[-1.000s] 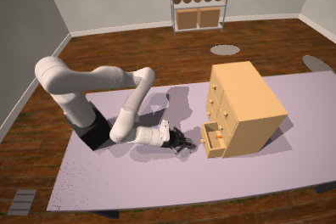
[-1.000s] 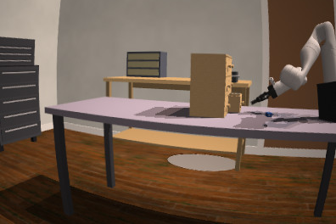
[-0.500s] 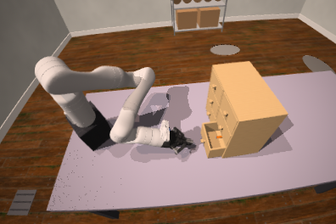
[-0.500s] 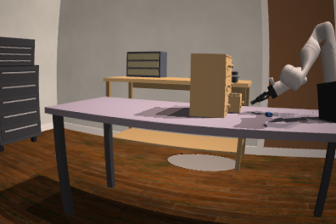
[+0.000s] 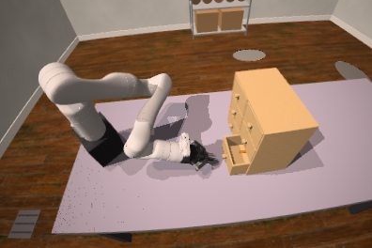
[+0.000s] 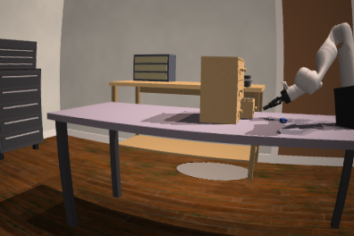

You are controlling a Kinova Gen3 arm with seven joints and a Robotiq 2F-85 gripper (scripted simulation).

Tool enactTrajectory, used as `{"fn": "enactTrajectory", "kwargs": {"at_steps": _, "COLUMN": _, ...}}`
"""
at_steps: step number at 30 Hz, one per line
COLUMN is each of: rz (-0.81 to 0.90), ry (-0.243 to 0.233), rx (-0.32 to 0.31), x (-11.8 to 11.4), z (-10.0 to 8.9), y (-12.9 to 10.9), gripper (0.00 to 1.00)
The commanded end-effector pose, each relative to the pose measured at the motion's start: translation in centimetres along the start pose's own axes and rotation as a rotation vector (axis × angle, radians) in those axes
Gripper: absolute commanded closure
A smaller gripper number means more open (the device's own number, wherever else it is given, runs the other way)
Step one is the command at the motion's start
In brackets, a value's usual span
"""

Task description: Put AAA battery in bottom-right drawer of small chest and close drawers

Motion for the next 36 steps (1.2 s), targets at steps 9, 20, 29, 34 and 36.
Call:
{"fn": "enactTrajectory", "kwargs": {"at_steps": 9, "rz": 0.001, "ry": -0.001, "rx": 0.004, "x": 0.0, "z": 1.0, "y": -0.7, "gripper": 1.0}}
{"fn": "enactTrajectory", "kwargs": {"at_steps": 20, "rz": 0.001, "ry": -0.001, "rx": 0.004, "x": 0.2, "z": 2.4, "y": -1.5, "gripper": 1.0}}
{"fn": "enactTrajectory", "kwargs": {"at_steps": 29, "rz": 0.001, "ry": -0.001, "rx": 0.004, "x": 0.3, "z": 3.5, "y": -2.2, "gripper": 1.0}}
{"fn": "enactTrajectory", "kwargs": {"at_steps": 34, "rz": 0.001, "ry": -0.001, "rx": 0.004, "x": 0.3, "z": 4.3, "y": -2.6, "gripper": 1.0}}
{"fn": "enactTrajectory", "kwargs": {"at_steps": 36, "rz": 0.001, "ry": -0.001, "rx": 0.004, "x": 0.4, "z": 4.6, "y": -2.8, "gripper": 1.0}}
Point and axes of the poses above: the point where the finger pads meet when closed, its own z axis out along the fingers, its own x axis across the jaws, y = z × x, the point moved 2 cm from there along -z, back along the fingers, and after that the axes turned 9 degrees about -z, right-handed, at the moved point
